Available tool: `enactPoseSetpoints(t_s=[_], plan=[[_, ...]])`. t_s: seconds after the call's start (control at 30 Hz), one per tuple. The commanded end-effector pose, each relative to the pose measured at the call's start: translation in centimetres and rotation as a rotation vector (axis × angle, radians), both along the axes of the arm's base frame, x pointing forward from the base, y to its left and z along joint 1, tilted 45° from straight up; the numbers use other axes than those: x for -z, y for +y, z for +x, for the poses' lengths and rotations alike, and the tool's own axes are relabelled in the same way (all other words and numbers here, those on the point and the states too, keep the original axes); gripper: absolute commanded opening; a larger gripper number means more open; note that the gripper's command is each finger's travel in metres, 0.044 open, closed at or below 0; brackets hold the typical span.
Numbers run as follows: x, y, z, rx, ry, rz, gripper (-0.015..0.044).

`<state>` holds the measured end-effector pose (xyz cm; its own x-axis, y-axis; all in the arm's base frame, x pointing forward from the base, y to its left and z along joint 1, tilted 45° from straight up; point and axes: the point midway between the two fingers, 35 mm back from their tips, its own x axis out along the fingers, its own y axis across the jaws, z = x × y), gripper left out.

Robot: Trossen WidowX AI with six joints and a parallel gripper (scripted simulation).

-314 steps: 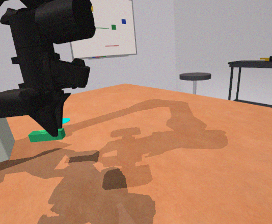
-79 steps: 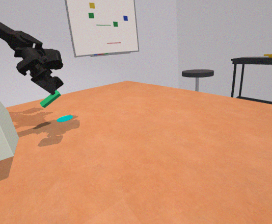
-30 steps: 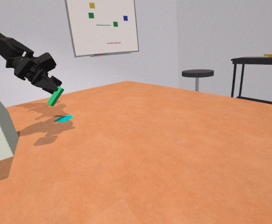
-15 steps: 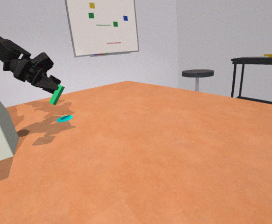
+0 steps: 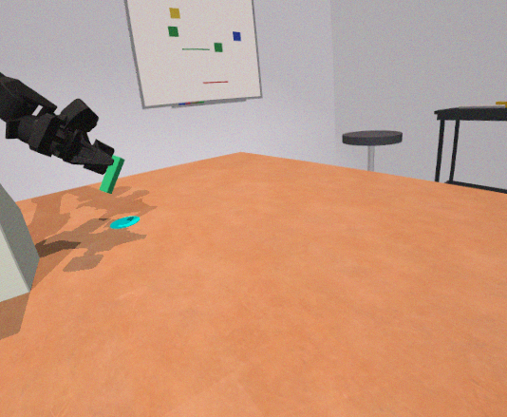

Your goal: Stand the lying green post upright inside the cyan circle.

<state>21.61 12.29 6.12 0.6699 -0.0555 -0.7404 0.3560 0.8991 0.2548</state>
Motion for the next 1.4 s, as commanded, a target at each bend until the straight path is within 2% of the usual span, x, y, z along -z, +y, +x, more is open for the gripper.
enactPoseSetpoints(t_s=[0.0,1.37], plan=[[-0.3,0.0,0.0,0.016,-0.034,0.010,0.0022],[-2.4,0.3,-0.7,0.120,-0.304,0.128,0.0022]])
